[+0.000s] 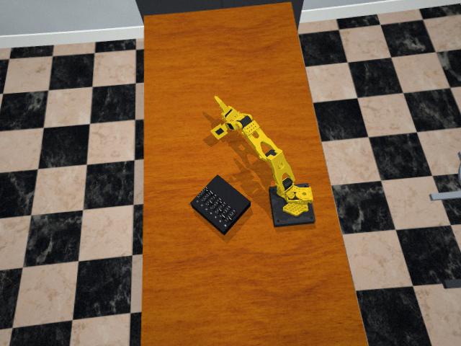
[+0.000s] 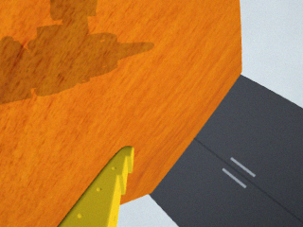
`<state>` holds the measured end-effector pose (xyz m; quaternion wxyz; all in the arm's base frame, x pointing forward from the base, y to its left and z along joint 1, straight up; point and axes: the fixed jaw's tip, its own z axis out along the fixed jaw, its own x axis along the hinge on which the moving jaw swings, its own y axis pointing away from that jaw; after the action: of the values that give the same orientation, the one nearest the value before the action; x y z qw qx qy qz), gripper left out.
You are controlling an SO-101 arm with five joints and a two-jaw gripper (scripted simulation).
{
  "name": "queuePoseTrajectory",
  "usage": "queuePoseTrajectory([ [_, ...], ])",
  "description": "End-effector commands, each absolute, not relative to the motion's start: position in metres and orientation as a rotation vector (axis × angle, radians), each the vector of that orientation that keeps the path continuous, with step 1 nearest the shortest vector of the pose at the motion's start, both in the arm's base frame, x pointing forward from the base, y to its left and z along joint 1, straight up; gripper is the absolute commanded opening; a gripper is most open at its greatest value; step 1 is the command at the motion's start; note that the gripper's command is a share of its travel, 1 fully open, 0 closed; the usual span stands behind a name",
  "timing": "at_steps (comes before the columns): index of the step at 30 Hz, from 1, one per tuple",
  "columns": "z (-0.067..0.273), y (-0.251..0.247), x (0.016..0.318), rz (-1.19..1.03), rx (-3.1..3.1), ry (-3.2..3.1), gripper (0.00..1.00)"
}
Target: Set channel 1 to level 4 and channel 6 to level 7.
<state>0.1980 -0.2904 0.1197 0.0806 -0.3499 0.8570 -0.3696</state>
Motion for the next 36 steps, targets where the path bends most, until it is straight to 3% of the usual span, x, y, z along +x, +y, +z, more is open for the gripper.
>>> queuePoseTrajectory([
  [1, 0.1218, -0.2901, 0.1979, -1.112, -1.043, 2.558, 1.00],
  [19, 0.1218, -0.2901, 0.1979, -1.112, -1.043, 2.558, 1.00],
  [20, 0.1218, -0.2901, 0.1979, -1.112, -1.043, 2.558, 0.00],
  [36, 0.1235, -0.2838, 0.2011, -1.108, -1.141, 2.535, 0.00],
])
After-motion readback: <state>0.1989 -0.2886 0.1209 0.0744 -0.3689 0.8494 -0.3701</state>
